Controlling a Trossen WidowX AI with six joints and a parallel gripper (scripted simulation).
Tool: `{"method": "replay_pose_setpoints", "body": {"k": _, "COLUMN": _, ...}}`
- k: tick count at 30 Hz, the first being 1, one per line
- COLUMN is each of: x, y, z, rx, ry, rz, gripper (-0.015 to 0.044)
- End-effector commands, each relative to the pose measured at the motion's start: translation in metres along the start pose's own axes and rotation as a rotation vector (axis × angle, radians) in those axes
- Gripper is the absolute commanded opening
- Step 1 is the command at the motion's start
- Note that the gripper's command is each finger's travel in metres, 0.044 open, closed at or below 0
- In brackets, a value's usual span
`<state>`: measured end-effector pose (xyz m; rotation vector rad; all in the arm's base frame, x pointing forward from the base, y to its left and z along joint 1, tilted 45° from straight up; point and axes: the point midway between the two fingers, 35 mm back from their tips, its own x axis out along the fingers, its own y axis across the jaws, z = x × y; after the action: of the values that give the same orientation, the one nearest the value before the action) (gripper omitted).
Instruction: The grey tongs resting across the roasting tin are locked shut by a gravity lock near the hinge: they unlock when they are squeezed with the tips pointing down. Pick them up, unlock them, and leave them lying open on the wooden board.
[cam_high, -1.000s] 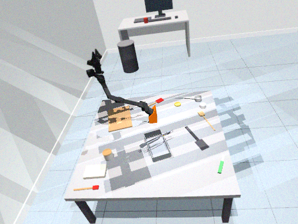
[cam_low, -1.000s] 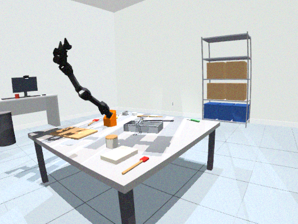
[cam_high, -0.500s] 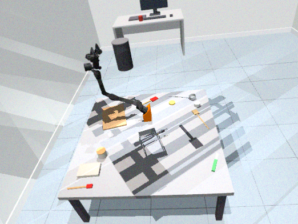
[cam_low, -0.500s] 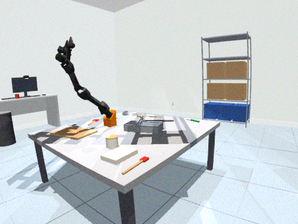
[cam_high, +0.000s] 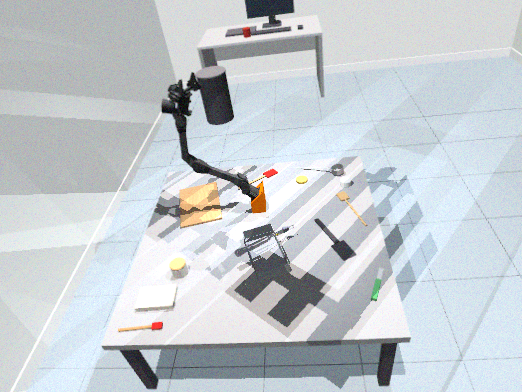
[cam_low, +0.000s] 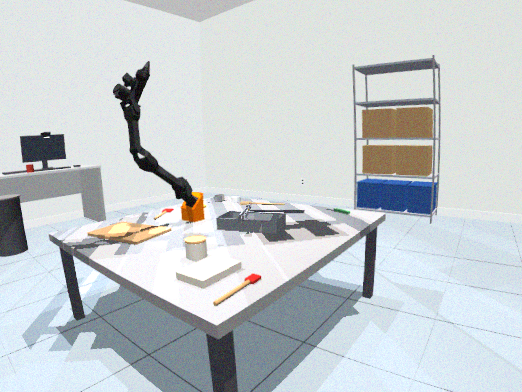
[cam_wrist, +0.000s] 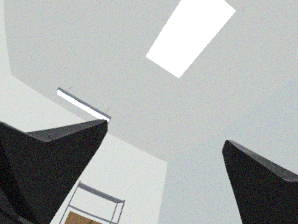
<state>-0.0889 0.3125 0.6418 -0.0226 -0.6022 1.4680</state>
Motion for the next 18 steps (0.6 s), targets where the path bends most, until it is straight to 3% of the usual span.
{"method": "replay_pose_setpoints", "body": {"k": 1, "x": 0.012, "y": 0.003, "z": -0.024, "rx": -0.045, "ry": 0.057, "rz": -0.001, "gripper": 0.0440}}
{"method": "replay_pose_setpoints", "body": {"k": 18, "x": 0.050, "y": -0.020, "z": -0.157, "rx": -0.288, "ry": 0.410, "rz": -0.071, "gripper": 0.0440}}
